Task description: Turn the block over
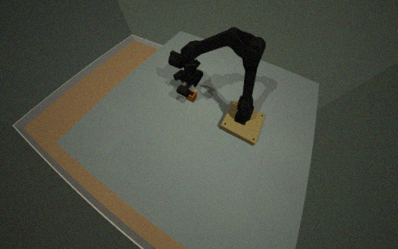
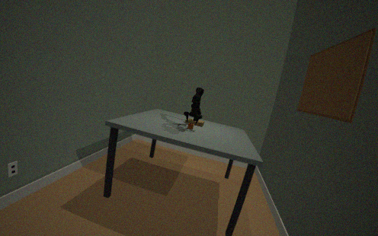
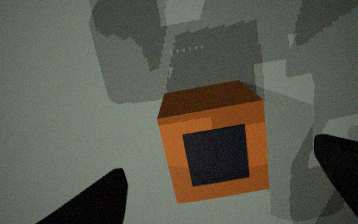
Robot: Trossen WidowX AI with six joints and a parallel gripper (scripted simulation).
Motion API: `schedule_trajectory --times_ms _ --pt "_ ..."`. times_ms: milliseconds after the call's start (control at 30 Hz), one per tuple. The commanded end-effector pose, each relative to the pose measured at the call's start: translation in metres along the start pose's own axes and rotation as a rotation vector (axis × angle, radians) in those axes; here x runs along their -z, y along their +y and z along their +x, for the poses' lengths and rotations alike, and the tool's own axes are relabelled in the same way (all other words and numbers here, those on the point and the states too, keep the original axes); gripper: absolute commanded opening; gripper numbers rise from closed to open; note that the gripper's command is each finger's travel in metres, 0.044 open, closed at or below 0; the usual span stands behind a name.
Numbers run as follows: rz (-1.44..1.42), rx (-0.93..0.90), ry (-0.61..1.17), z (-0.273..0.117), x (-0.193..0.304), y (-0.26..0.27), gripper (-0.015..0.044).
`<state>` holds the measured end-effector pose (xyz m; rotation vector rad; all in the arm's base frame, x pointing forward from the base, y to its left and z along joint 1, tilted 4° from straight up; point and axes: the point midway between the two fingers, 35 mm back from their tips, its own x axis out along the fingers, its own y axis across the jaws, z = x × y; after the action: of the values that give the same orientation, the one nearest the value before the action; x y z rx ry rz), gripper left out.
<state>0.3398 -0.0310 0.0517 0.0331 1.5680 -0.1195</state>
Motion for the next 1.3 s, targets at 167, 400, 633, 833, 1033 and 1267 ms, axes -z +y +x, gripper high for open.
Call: schedule_trajectory --times_ms 167,400,633,833,1033,1267 --pt "-0.005 -0.003 0.011 0.018 0.002 0.001 0.044" --pt "-0.005 -0.003 0.011 0.029 0.002 0.001 0.044" --pt "-0.005 -0.003 0.011 0.031 0.002 0.001 0.0335" --pt "-0.005 -0.003 0.011 0.031 0.002 0.001 0.0217" --pt "-0.005 -0.003 0.011 0.031 0.002 0.001 0.0177" --pt "-0.005 -0.003 0.011 0.031 0.002 0.001 0.013"
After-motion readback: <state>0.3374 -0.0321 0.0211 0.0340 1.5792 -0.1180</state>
